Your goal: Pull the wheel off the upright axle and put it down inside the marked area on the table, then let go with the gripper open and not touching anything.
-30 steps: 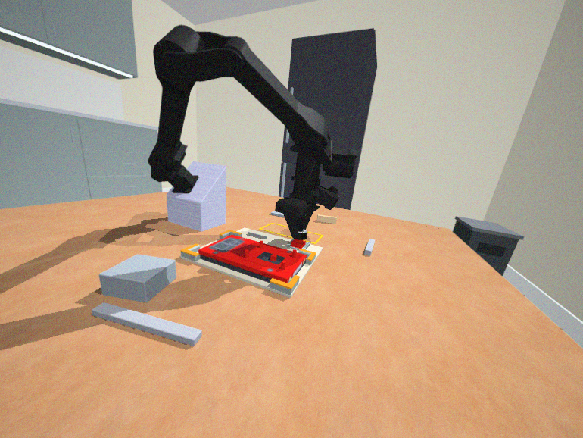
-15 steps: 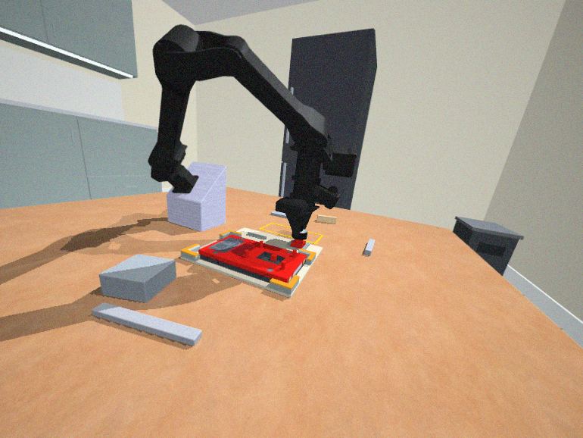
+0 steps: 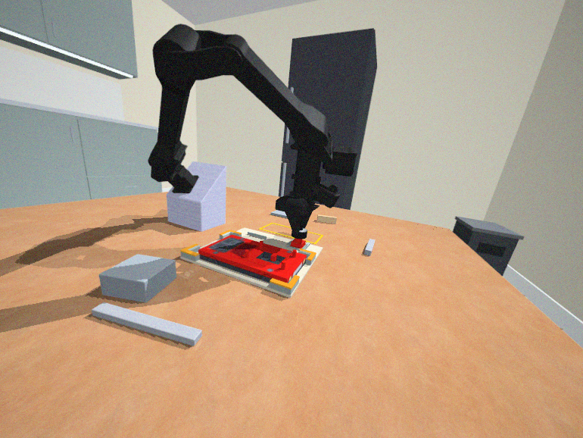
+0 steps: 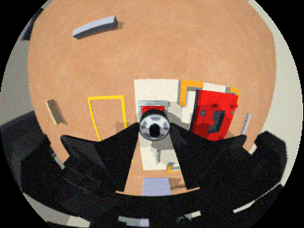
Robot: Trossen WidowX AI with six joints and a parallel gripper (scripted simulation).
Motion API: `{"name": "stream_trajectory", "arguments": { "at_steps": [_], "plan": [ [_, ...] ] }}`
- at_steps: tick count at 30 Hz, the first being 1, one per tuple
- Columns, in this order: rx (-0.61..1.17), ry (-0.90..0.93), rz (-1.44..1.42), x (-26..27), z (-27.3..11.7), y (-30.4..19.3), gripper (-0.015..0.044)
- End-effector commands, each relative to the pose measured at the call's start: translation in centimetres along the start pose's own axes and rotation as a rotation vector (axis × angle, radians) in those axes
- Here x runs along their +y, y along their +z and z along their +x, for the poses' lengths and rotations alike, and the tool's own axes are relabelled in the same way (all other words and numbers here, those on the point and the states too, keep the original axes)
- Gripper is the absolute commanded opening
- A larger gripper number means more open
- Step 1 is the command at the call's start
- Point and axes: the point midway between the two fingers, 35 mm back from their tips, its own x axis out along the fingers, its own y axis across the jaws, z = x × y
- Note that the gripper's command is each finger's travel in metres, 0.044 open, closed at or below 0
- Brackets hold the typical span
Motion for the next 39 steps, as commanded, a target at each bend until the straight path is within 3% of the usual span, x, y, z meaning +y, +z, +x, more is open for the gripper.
{"name": "stream_trajectory", "arguments": {
  "at_steps": [1, 39],
  "plan": [
    [-0.004, 0.002, 0.002, 0.1, -0.3, 0.1, 0.0],
    [-0.008, 0.002, 0.001, 0.1, -1.6, 0.1, 0.0]
  ]
}}
